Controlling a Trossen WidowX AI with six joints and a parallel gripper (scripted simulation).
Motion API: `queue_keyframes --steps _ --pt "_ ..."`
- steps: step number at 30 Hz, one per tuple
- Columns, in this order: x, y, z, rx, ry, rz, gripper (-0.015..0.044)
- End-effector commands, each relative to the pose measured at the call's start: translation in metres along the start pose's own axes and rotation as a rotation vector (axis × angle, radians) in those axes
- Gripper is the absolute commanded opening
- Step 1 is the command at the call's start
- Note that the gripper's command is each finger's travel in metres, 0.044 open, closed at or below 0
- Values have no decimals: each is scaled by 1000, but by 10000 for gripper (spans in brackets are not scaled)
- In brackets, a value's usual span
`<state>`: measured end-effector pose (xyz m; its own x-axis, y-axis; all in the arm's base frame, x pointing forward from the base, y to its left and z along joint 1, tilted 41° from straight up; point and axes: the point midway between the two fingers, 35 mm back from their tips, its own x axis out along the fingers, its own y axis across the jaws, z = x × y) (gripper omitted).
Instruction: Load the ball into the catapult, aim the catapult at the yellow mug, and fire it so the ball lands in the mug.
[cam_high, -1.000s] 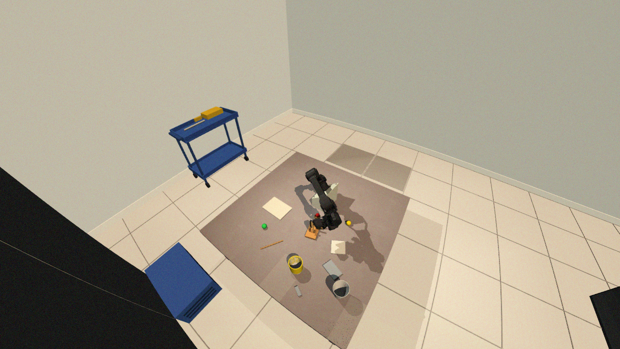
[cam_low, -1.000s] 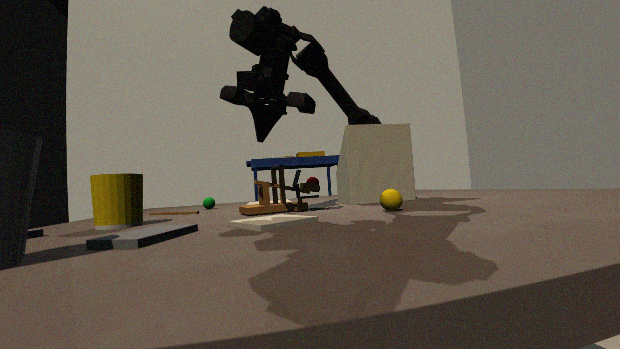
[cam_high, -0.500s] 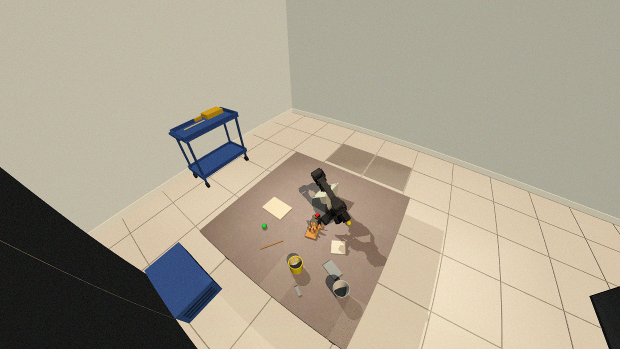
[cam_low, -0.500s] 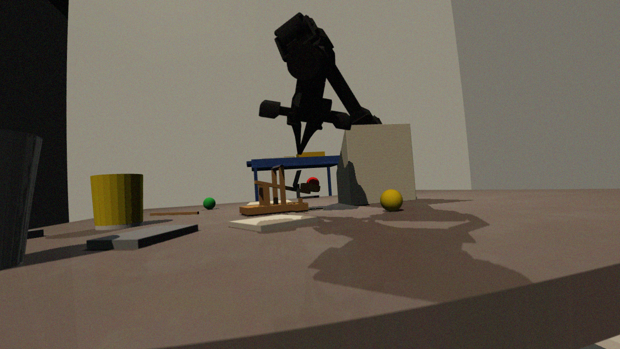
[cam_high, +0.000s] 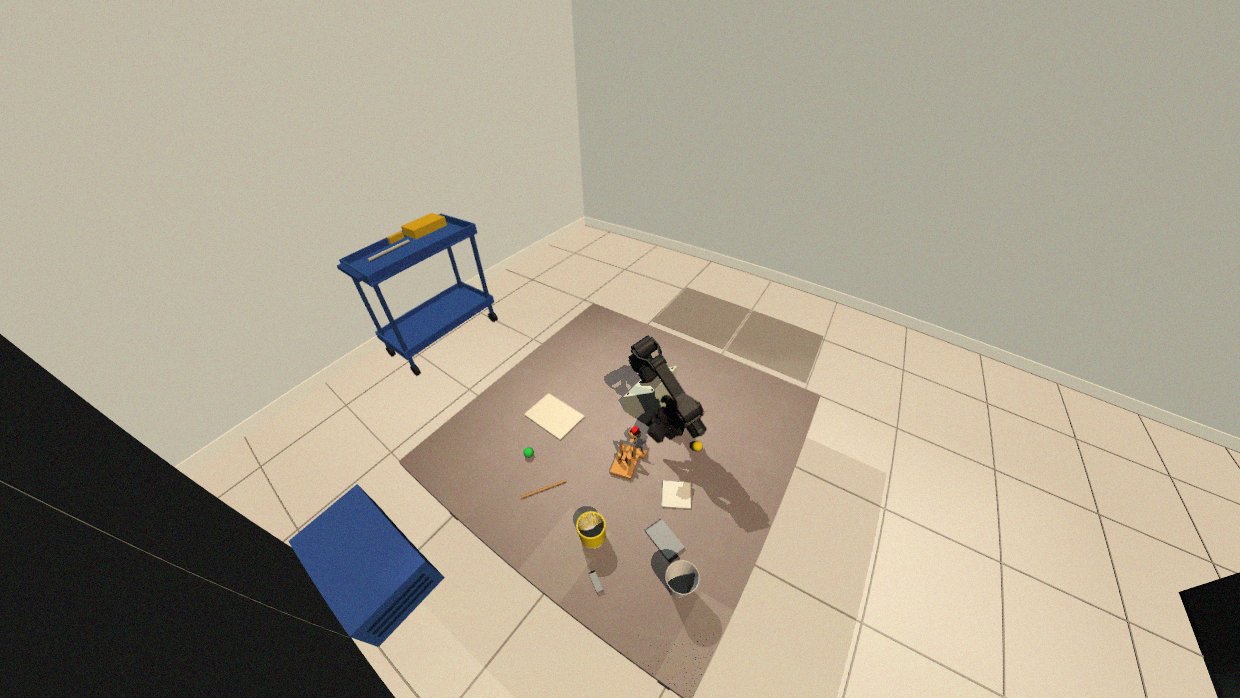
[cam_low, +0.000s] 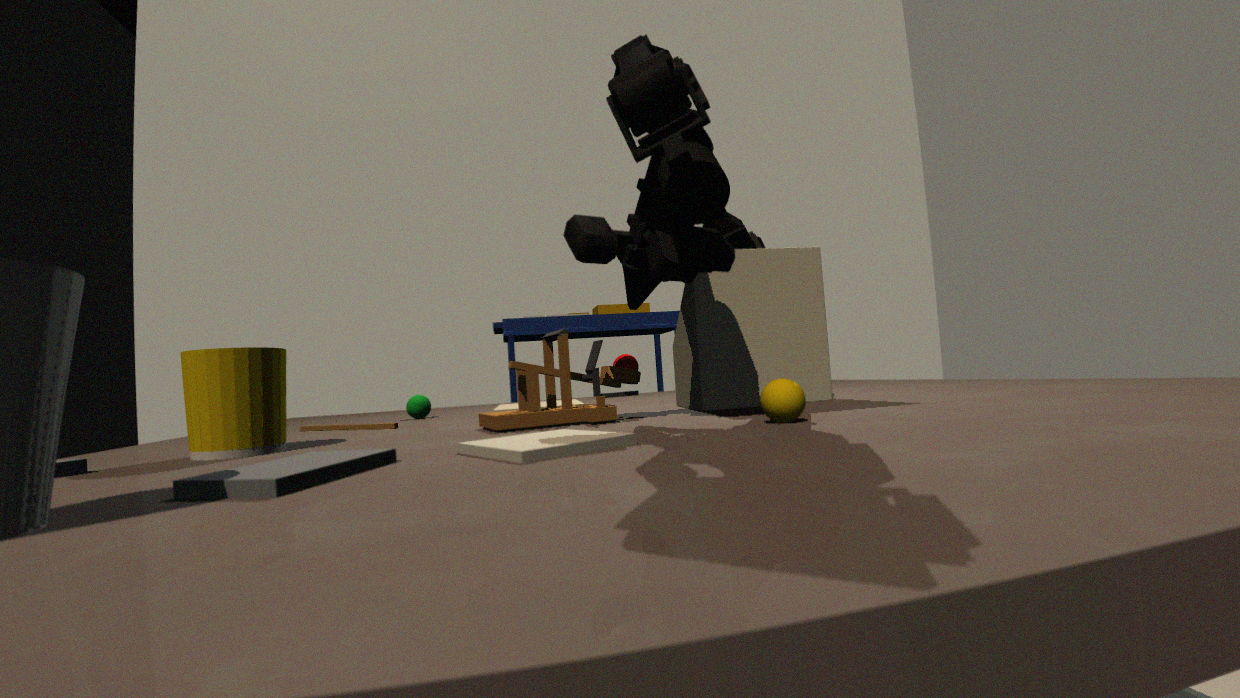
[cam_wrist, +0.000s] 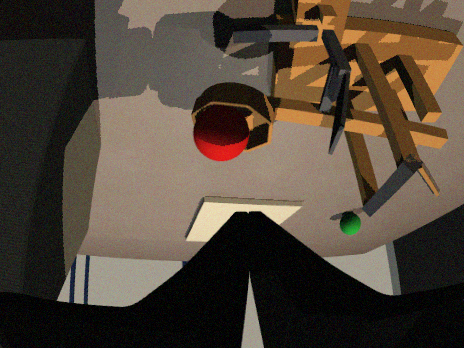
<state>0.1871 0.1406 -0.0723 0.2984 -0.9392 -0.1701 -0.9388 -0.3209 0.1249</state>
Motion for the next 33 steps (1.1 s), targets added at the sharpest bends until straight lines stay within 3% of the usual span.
queue_keyframes --steps 1,33 --pt "0 1 -1 -17 13 -5 0" --pt "38 -1 34 -35 34 -1 0"
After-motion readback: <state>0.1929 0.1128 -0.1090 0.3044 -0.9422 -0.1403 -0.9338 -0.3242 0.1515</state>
